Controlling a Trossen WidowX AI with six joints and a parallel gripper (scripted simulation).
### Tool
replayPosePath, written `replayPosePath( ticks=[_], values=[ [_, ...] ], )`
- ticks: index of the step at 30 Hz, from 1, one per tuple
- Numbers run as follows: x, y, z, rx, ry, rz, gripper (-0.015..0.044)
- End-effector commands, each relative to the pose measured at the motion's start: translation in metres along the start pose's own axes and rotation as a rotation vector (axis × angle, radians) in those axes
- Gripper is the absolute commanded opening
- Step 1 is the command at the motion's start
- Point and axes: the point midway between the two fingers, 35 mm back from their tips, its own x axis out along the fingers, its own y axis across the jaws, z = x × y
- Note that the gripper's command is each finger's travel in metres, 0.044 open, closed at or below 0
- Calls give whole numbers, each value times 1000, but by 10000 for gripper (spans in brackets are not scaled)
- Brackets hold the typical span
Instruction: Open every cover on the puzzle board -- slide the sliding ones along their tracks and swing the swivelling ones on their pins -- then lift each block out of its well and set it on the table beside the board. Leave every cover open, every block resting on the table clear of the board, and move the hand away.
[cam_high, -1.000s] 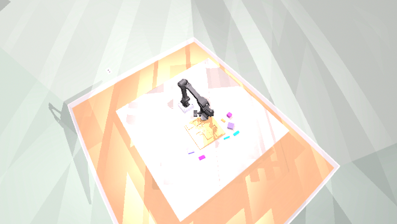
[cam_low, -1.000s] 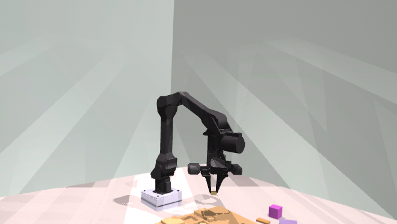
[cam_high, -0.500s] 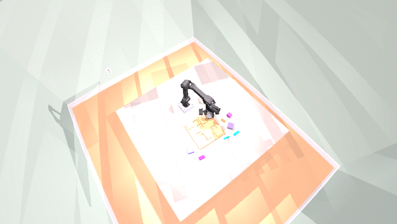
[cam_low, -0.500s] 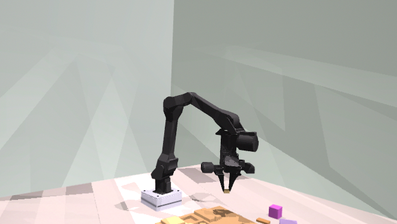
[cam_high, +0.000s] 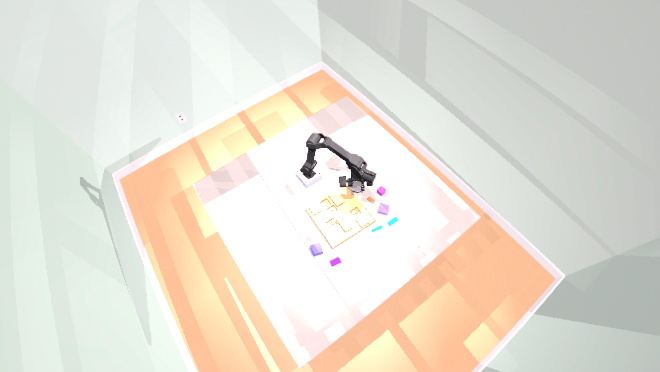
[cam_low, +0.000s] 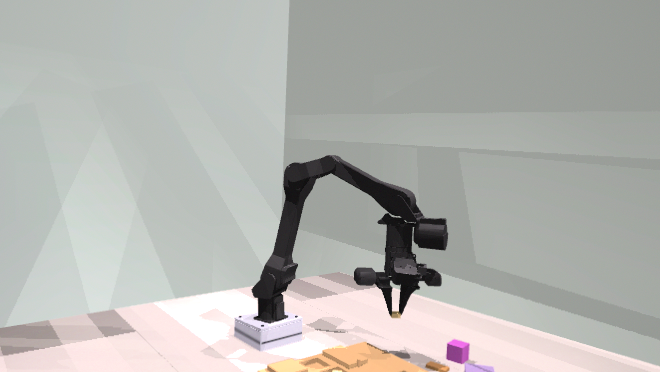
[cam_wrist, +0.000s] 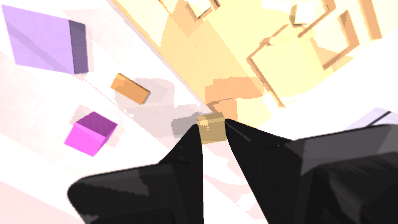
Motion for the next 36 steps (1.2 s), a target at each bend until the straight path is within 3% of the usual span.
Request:
replayPosePath(
  ticks=[1,19,36],
  values=[
    [0,13,-8,3,3,3,80],
    [6,61,-52,3,7,4,80],
    [29,65,-51,3,7,4,80]
  ],
)
